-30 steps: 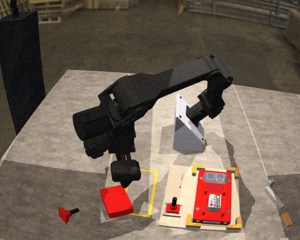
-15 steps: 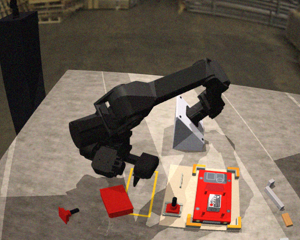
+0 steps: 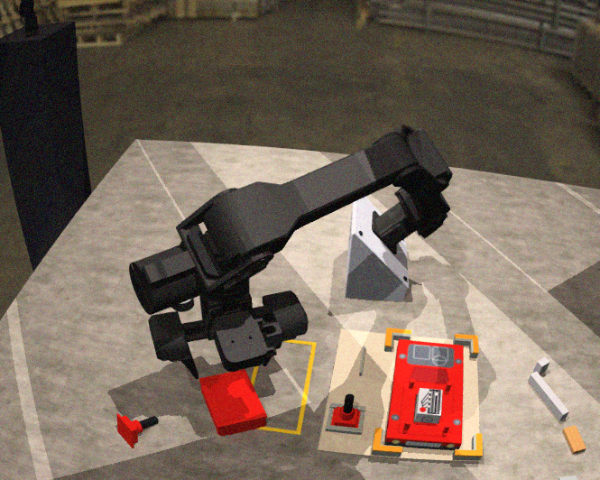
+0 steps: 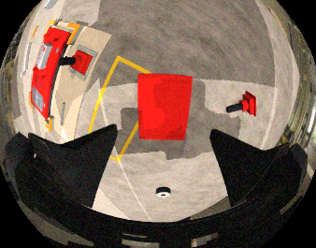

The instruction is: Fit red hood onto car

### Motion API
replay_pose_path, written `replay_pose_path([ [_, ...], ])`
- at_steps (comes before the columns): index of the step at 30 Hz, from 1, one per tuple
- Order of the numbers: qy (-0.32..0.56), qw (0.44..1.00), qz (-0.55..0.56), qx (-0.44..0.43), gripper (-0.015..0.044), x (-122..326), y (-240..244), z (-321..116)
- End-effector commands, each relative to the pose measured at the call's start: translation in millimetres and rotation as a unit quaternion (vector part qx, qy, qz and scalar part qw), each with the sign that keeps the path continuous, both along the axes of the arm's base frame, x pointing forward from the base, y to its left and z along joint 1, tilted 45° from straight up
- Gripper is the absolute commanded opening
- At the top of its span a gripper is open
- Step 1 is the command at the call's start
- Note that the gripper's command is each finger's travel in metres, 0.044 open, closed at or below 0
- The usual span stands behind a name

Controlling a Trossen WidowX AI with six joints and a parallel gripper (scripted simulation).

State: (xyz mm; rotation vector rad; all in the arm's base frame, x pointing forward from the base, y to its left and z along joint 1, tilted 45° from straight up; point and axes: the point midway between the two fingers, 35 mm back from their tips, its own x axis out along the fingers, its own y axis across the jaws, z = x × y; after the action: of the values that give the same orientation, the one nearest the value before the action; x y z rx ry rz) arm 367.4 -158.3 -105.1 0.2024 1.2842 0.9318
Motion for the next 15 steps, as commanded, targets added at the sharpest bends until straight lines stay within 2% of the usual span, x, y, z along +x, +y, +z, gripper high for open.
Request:
replay_pose_path([
  [1,-0.007,1.000,0.007,0.004,0.0440,0.0,1.3,-3.6],
  [15,-0.007,1.000,0.007,0.004,0.0440,0.8,7.5,-10.5],
])
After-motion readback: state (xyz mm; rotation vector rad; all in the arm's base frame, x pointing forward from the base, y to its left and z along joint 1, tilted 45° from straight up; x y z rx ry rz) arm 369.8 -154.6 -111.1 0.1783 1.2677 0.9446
